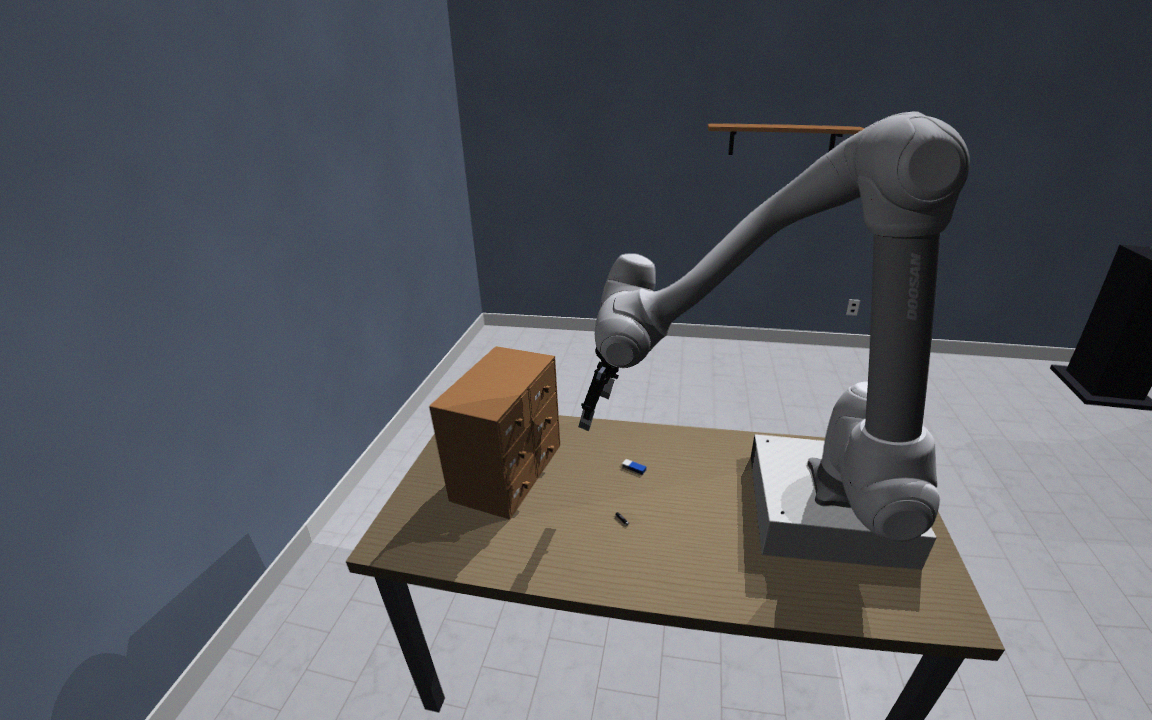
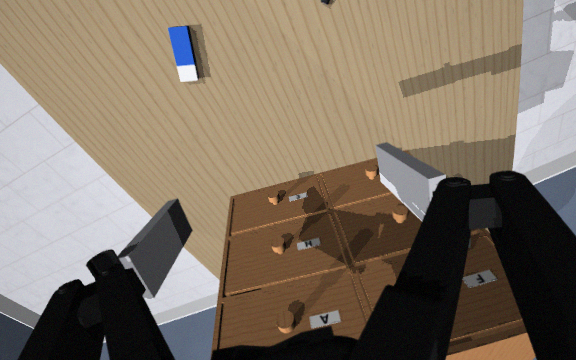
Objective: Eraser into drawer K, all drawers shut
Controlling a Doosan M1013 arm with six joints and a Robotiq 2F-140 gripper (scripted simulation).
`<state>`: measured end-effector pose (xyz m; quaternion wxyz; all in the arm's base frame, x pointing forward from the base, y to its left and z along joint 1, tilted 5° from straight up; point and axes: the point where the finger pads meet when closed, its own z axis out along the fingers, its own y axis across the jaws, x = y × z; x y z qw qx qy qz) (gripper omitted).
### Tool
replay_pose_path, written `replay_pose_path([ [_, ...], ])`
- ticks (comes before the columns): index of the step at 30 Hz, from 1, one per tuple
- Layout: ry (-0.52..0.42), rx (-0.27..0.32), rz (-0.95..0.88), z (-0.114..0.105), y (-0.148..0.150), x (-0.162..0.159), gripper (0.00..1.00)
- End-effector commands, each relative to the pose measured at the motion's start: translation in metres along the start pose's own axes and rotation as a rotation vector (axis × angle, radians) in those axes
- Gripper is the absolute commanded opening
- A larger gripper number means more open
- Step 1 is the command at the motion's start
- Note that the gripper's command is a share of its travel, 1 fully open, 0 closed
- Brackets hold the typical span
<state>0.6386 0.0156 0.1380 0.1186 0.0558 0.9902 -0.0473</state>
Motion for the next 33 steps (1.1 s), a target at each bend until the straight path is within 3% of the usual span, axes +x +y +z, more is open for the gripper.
replay_pose_path([
  [1,-0.098,0.002,0.001,0.01,0.0,-0.006,1.0],
  [14,-0.34,0.002,0.001,0.034,-0.001,-0.021,1.0],
  [33,-0.467,0.007,0.002,0.047,-0.002,-0.029,1.0],
])
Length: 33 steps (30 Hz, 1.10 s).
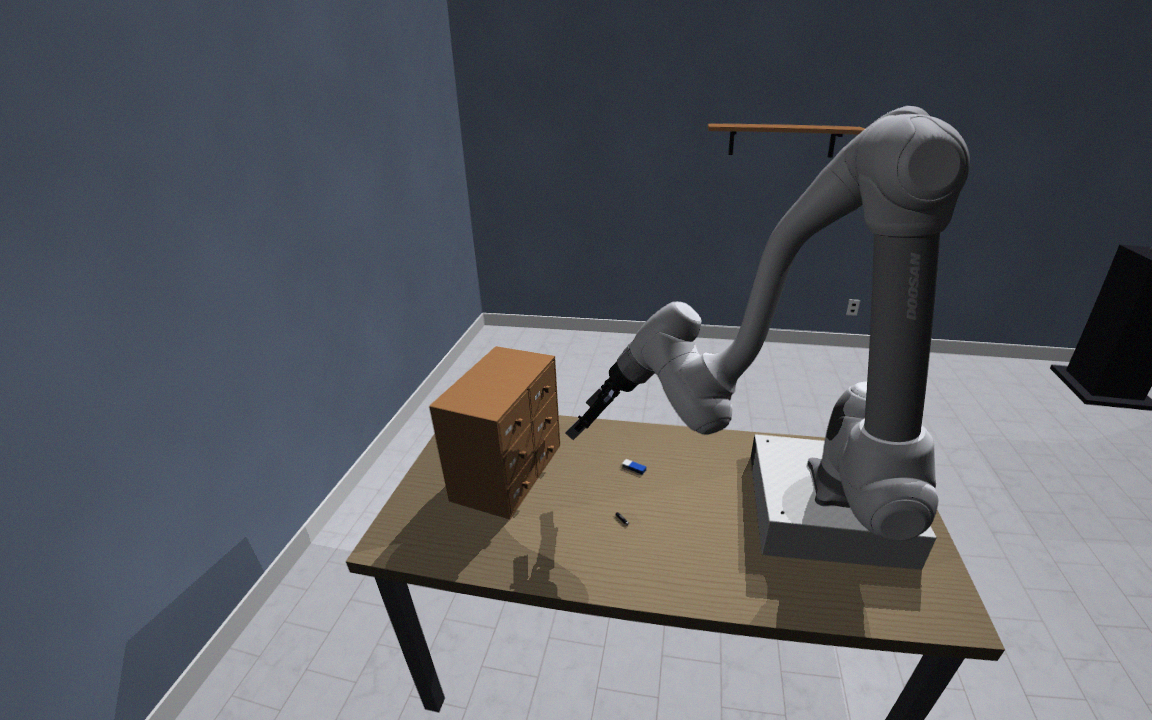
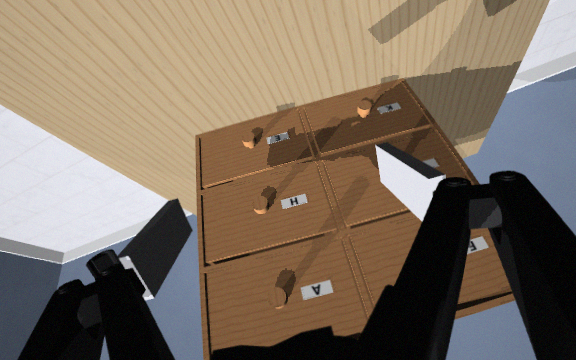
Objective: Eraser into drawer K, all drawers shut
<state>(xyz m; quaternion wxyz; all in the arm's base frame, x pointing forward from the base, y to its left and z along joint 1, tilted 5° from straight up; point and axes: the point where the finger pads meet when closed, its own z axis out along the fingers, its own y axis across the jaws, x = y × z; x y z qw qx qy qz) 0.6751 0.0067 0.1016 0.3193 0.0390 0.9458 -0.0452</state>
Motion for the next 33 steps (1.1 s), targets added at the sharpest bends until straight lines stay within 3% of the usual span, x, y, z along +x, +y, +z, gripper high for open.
replay_pose_path([
  [1,-0.06,0.034,0.003,0.003,-0.001,0.0,1.0],
  [25,-0.197,0.034,0.0,0.019,-0.001,-0.002,1.0],
  [33,-0.326,0.031,-0.002,0.034,0.0,-0.004,1.0],
])
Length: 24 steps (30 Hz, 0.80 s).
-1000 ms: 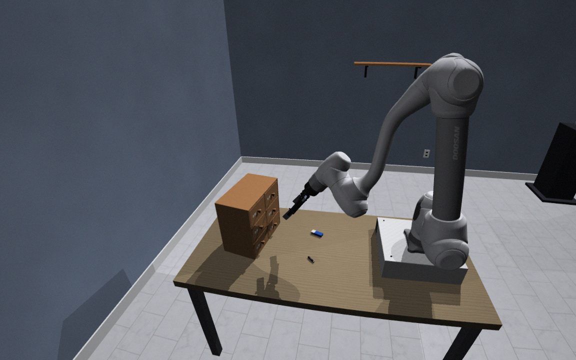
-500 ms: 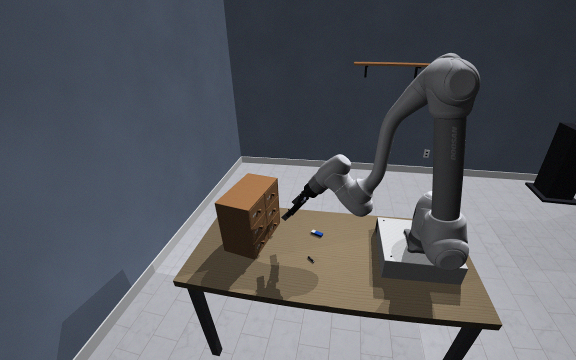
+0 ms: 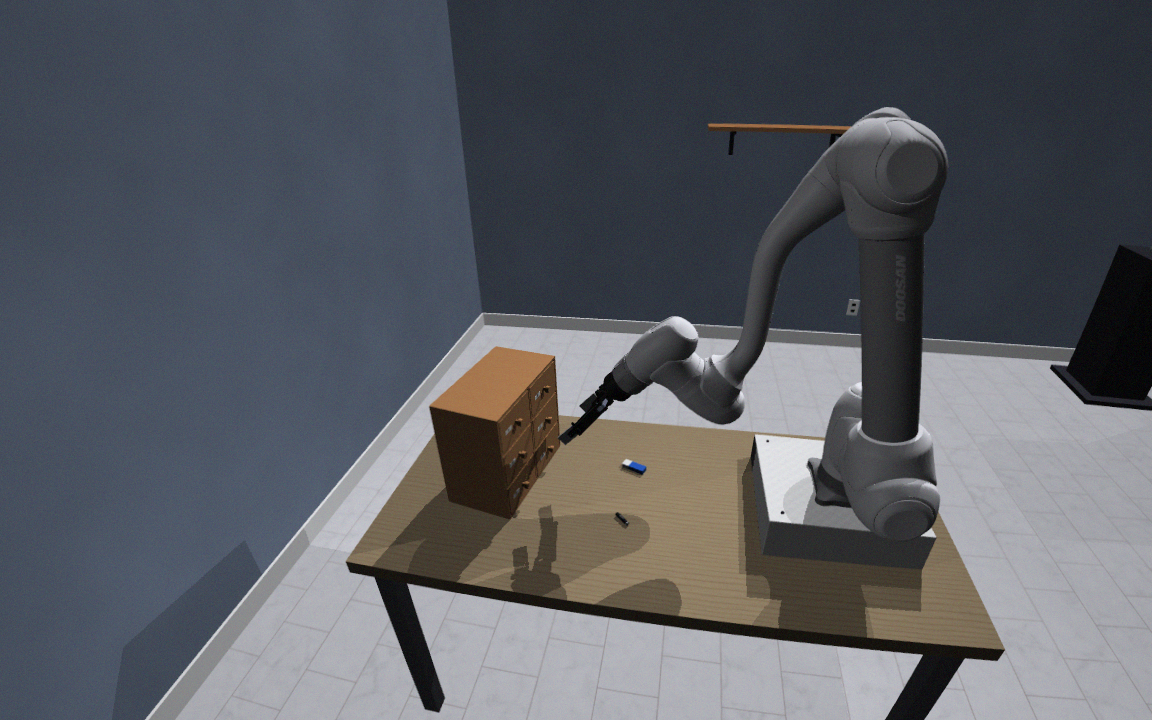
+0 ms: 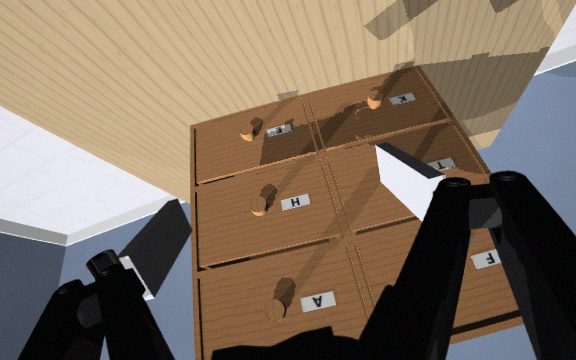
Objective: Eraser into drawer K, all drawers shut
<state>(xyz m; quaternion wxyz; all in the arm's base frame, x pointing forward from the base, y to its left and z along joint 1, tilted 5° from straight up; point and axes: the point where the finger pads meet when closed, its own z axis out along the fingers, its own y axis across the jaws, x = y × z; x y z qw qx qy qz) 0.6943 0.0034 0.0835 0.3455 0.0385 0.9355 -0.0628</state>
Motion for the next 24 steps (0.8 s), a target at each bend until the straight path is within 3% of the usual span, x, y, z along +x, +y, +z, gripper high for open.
replay_pose_path([
  [1,-0.279,0.001,0.011,0.01,0.0,0.0,1.0],
  [9,-0.301,0.008,0.008,0.02,0.0,-0.001,1.0],
  [24,-0.491,0.002,0.012,0.034,0.0,-0.002,1.0],
])
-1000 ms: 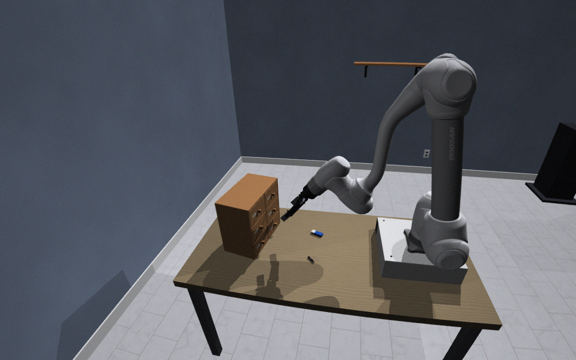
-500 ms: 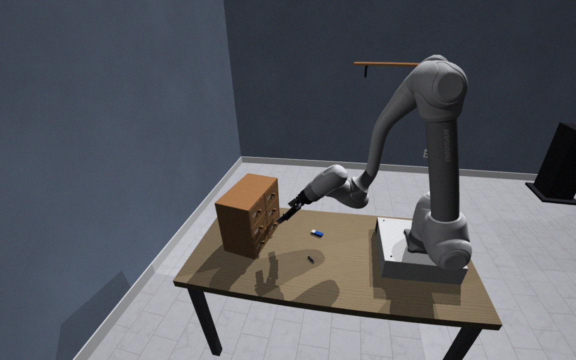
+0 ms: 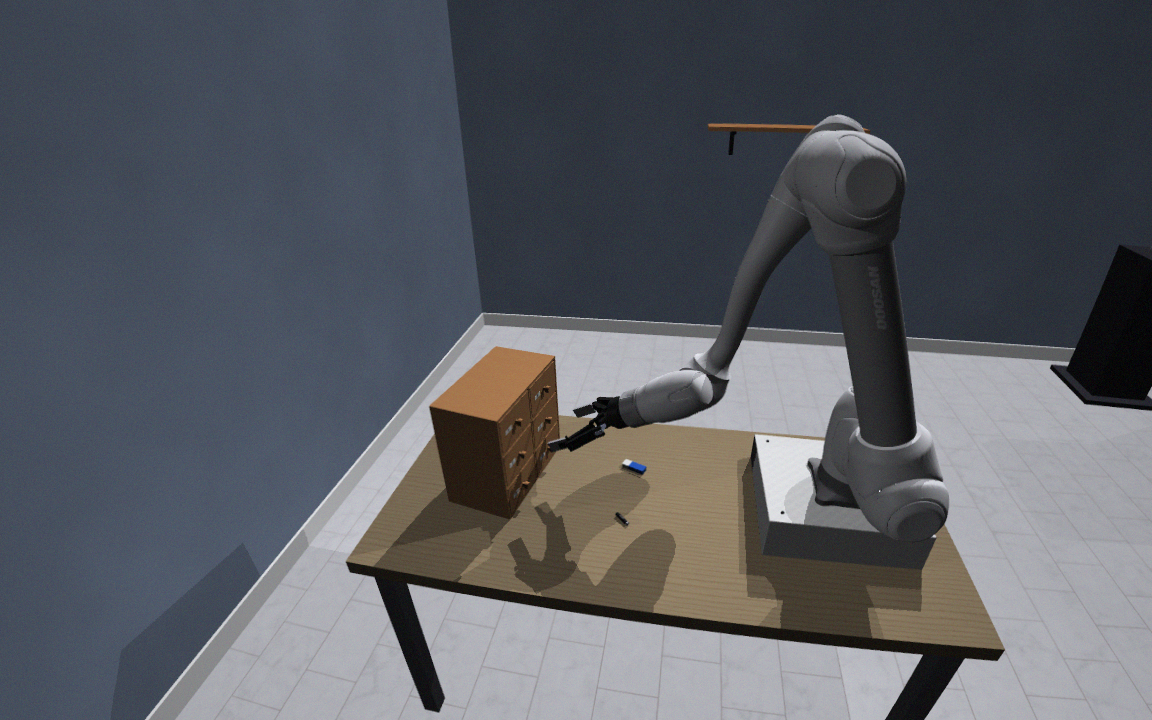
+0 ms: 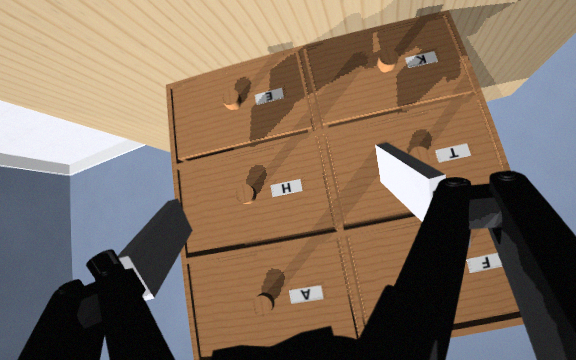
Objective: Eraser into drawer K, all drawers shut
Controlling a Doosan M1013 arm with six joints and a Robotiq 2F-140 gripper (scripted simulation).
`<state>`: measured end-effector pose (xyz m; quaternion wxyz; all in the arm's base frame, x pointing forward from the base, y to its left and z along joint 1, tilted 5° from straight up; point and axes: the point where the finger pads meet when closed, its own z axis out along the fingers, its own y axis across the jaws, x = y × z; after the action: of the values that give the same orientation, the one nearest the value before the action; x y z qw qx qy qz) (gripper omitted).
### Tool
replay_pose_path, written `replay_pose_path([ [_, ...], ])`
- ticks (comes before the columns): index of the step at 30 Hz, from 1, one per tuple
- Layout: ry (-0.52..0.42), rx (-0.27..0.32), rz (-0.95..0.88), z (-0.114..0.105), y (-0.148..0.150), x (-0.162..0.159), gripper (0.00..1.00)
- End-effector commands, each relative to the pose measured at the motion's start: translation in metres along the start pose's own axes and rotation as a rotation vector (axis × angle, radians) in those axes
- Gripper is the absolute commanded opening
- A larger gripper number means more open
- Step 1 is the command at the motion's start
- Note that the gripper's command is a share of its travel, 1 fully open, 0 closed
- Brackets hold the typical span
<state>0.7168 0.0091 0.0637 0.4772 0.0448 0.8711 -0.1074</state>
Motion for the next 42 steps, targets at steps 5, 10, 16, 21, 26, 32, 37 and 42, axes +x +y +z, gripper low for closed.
replay_pose_path([
  [5,-0.203,-0.081,0.03,0.006,-0.01,0.004,1.0],
  [10,-0.209,-0.081,0.03,0.006,-0.009,0.004,1.0],
  [16,-0.209,-0.081,0.03,0.007,-0.009,0.004,1.0],
  [21,-0.209,-0.081,0.03,0.008,-0.009,0.006,1.0],
  [26,-0.209,-0.081,0.03,0.013,-0.009,0.015,1.0],
  [32,-0.209,-0.081,0.03,0.026,-0.007,0.035,1.0],
  [37,-0.209,-0.081,0.03,0.034,-0.006,0.048,1.0],
  [42,-0.209,-0.081,0.03,0.047,-0.005,0.069,1.0],
])
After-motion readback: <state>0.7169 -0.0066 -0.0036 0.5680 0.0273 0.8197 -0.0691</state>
